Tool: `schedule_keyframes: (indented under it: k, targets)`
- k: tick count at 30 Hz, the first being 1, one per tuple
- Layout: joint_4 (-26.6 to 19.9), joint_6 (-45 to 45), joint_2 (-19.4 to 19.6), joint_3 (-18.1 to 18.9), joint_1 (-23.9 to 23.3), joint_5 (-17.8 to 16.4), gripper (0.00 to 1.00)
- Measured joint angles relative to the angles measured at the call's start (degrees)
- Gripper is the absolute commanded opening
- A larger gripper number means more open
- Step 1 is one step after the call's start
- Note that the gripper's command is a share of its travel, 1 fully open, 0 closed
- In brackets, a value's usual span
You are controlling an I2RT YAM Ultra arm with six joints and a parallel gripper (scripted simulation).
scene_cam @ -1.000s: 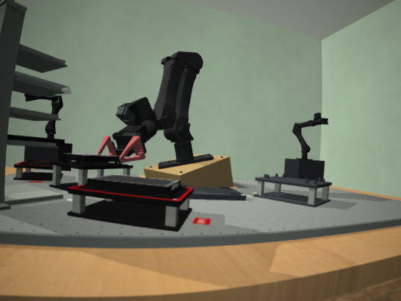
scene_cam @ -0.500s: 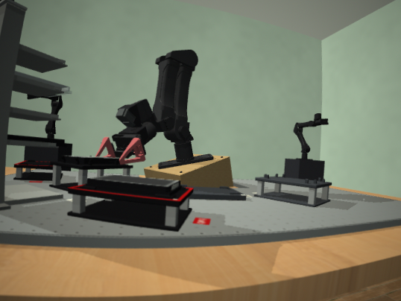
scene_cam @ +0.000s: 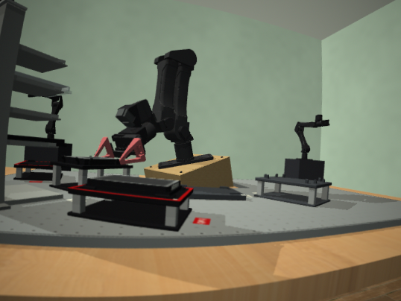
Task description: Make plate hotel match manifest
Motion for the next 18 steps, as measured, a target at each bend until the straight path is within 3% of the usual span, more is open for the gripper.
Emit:
schedule_keyframes:
  k: [14, 18]
  targets:
    - [-0.1, 0.0, -0.1, 0.0, 0.0, 0.0, 1.00]
    - [-3.4, 0.0, -4.5, 0.2, 0.0, 0.0, 1.00]
